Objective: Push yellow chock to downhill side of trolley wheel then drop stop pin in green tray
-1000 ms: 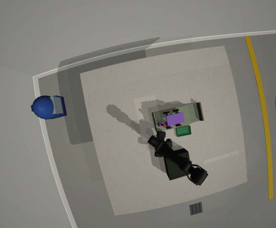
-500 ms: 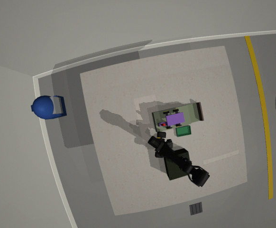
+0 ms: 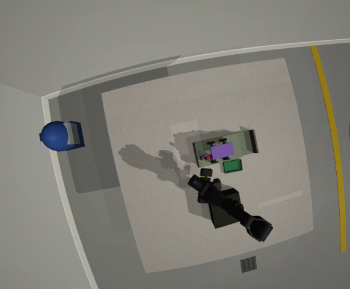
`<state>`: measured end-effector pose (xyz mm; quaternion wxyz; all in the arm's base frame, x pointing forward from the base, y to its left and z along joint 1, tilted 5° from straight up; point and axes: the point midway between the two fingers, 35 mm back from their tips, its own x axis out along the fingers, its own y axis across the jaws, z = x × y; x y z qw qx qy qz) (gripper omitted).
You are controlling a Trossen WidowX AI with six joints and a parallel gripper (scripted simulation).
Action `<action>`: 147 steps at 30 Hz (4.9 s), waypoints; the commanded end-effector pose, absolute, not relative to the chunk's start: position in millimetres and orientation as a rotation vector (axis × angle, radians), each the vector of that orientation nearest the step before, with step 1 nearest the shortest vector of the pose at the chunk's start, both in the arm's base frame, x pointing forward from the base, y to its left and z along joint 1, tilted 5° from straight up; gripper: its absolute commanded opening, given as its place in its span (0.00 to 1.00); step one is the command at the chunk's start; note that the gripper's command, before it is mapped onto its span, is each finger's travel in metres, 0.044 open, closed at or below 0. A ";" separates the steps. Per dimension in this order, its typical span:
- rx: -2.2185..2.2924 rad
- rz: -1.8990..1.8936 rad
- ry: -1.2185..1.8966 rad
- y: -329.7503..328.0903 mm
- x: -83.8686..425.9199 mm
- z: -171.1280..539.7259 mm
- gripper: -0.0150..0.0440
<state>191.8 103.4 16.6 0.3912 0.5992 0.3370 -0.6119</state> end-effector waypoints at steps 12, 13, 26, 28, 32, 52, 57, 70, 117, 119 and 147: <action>1.526 -1.554 0.851 107.2 191.1 68.5 0.25; 1.526 -1.554 0.851 107.4 191.1 72.0 0.25; 1.526 -1.554 0.851 108.8 190.7 98.4 0.25; 1.522 -1.551 0.855 108.8 190.7 98.4 0.25; 1.448 -1.483 0.922 108.8 190.7 98.4 0.25; 0.940 -1.011 1.271 108.8 190.8 98.5 0.25; 0.845 -0.921 1.318 108.8 190.9 98.5 0.25; 0.492 -0.588 1.453 108.8 190.9 98.5 0.25; 0.087 -0.211 1.532 24.7 201.7 101.0 0.25; 0.087 -0.211 1.532 17.9 202.3 101.1 0.25; 0.081 -0.217 1.531 -77.7 207.6 102.8 0.25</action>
